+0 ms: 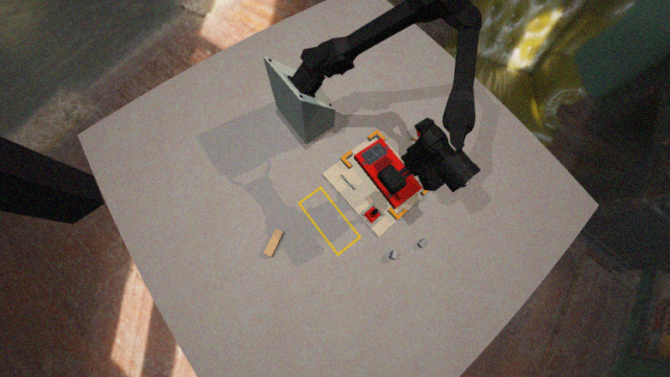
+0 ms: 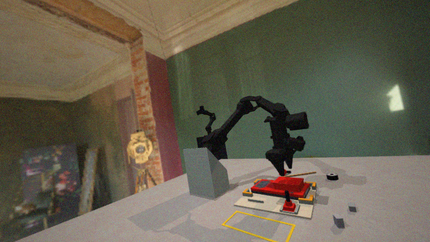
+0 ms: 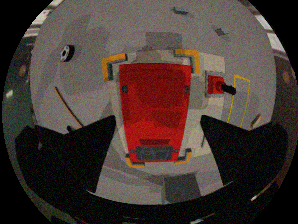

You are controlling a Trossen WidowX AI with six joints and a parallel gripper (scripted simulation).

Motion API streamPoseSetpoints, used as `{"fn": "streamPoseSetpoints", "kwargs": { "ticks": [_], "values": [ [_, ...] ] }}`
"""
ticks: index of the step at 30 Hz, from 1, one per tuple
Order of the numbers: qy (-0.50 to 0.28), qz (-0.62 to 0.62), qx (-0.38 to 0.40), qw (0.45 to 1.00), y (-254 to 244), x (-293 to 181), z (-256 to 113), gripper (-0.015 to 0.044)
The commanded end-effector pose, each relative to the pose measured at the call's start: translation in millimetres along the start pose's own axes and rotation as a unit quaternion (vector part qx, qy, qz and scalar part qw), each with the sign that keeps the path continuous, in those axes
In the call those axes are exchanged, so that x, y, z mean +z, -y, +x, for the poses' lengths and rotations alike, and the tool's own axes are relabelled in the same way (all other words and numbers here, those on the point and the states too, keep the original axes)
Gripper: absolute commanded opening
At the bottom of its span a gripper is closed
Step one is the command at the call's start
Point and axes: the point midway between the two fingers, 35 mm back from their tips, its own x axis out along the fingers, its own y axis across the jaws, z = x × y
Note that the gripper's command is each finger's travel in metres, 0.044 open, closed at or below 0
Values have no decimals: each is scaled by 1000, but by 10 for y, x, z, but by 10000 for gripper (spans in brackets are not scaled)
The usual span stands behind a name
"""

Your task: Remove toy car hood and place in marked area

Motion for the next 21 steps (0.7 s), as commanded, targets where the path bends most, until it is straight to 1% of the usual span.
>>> {"fn": "streamPoseSetpoints", "kwargs": {
  "ticks": [1, 21],
  "values": [
    [-1, 2, 2, 1000, -2, -5, 45, 440],
    [-1, 2, 3, 1000, -11, -14, 210, 440]
  ]
}}
